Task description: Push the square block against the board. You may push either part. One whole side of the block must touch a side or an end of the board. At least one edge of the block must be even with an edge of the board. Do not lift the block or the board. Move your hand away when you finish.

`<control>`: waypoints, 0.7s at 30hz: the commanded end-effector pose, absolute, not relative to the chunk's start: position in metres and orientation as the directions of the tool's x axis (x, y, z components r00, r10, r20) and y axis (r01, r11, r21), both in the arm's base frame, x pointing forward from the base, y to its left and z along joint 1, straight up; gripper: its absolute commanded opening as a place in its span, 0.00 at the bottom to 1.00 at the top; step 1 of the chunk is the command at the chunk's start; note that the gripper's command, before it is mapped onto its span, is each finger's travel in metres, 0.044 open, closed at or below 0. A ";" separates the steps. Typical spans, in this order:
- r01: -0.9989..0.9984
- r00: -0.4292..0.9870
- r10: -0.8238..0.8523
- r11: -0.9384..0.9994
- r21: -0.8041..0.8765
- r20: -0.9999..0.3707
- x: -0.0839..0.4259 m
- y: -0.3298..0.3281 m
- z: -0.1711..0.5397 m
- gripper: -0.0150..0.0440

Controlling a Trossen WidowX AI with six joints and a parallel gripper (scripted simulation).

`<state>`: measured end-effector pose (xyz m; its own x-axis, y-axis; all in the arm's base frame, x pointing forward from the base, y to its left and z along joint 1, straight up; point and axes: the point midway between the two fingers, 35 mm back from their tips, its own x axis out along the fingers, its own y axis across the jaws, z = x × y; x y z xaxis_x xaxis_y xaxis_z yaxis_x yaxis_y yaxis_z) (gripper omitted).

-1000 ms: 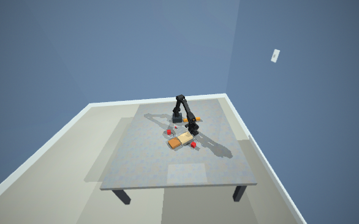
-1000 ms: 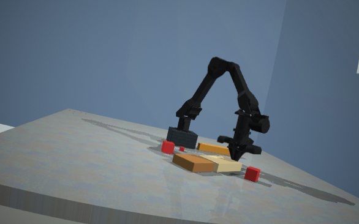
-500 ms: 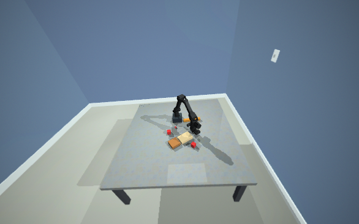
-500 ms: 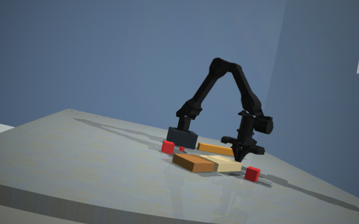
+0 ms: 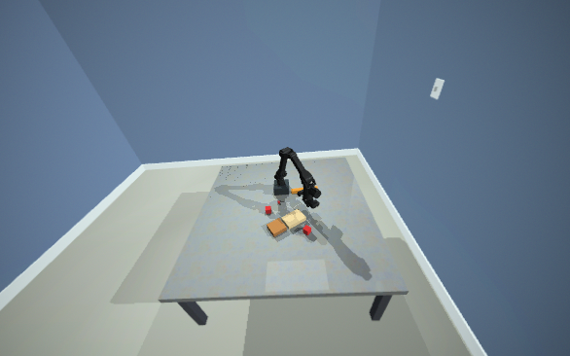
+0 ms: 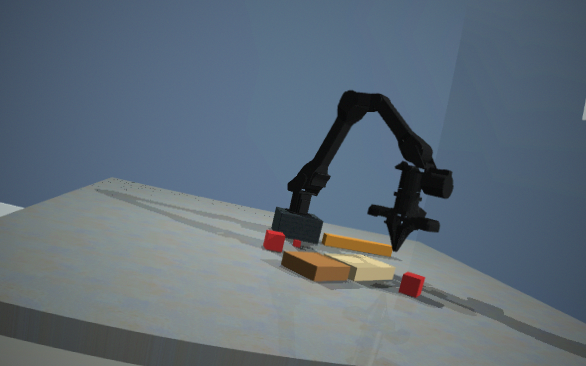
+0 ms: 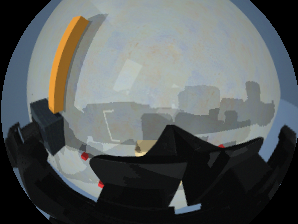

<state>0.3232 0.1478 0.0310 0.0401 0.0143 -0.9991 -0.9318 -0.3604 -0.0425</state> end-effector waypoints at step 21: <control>-0.962 0.038 0.008 0.269 -0.034 -0.999 0.323 0.141 0.038 0.25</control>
<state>0.3232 0.1433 0.0378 0.0376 0.0128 -0.9992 -0.9867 0.1584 -0.0351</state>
